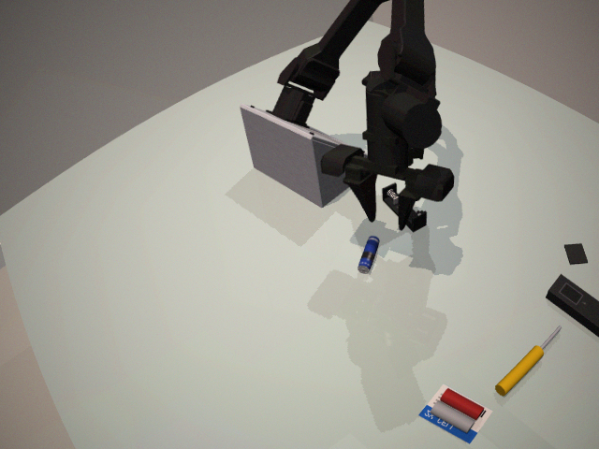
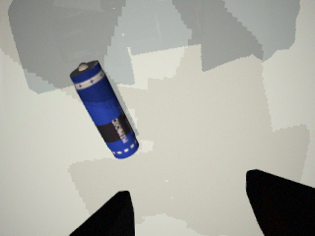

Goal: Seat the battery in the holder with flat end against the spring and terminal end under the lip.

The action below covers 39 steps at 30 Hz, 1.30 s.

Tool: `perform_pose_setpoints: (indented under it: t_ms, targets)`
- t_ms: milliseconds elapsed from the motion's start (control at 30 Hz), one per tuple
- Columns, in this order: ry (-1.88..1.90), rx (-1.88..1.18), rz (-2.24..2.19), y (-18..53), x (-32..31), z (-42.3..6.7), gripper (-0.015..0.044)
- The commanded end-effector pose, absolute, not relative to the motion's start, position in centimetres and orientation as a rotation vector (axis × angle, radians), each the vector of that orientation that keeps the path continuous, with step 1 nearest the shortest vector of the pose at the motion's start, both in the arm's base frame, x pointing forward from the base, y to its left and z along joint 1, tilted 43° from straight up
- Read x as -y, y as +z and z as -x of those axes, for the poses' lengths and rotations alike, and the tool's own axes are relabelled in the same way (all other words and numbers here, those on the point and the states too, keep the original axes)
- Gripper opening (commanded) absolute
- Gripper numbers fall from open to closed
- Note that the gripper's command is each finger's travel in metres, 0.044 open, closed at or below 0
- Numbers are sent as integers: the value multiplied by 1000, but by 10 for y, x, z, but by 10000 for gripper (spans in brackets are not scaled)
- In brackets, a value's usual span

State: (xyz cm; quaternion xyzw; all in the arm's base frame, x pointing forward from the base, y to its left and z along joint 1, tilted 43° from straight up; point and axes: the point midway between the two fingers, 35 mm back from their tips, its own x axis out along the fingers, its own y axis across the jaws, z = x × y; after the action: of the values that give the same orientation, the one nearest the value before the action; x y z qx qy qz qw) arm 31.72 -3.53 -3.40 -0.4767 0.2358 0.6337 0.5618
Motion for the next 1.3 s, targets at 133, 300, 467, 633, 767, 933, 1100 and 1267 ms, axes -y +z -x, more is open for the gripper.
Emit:
perform_pose_setpoints:
  t_ms: [133,300,467,633,767,933,1100,1267]
  targets:
    - [1743,-234,1060,-71,29,-288,221]
    - [1743,-234,1060,-71,29,-288,221]
    - [1743,-234,1060,-73,27,-288,221]
    - [1743,-235,1060,-79,22,-288,221]
    - [1743,-234,1060,-84,18,-288,221]
    - [1743,-234,1060,-90,12,-288,221]
    - [1743,-234,1060,-96,7,-287,221]
    - [1743,-233,1059,-102,1,-286,221]
